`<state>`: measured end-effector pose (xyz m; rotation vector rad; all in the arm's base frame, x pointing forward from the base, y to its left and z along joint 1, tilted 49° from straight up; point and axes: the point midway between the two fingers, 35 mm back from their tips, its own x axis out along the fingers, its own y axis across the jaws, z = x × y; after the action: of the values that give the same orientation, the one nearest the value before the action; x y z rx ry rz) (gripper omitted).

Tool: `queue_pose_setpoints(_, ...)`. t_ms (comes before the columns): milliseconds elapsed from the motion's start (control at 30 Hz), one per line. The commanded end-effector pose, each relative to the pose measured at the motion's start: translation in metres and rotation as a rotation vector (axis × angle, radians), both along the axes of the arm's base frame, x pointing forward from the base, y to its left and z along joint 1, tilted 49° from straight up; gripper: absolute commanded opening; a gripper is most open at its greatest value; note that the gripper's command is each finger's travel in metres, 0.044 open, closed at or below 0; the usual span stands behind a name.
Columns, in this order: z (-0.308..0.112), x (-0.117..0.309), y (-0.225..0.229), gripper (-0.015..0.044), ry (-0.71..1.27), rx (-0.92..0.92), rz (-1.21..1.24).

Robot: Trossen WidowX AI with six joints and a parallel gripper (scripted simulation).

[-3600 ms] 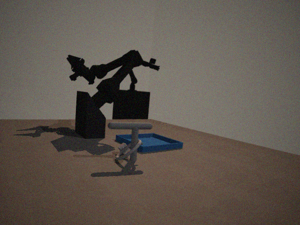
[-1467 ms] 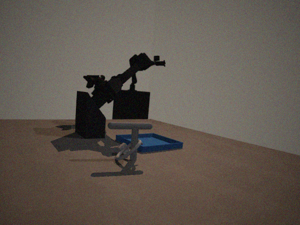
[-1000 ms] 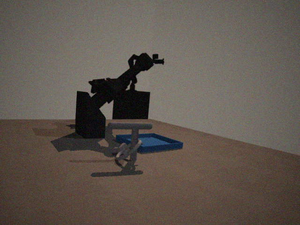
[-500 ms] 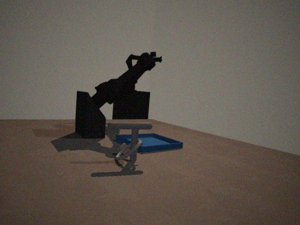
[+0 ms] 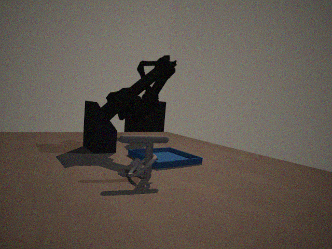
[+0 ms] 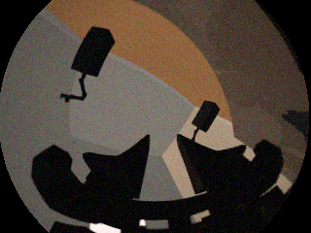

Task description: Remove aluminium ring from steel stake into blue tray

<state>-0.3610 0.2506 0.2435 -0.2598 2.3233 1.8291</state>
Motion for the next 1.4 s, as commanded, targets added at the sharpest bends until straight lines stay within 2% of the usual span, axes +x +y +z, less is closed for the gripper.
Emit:
queue_pose_setpoints(0,0.005,0.019,0.020,0.0200,-0.001,0.063,-0.071)
queue_pose_setpoints(667,0.039,0.154,0.107,0.0200,-0.080,0.386,-0.494)
queue_pose_setpoints(1367,0.068,0.324,0.141,0.0200,-0.295,0.641,-0.948)
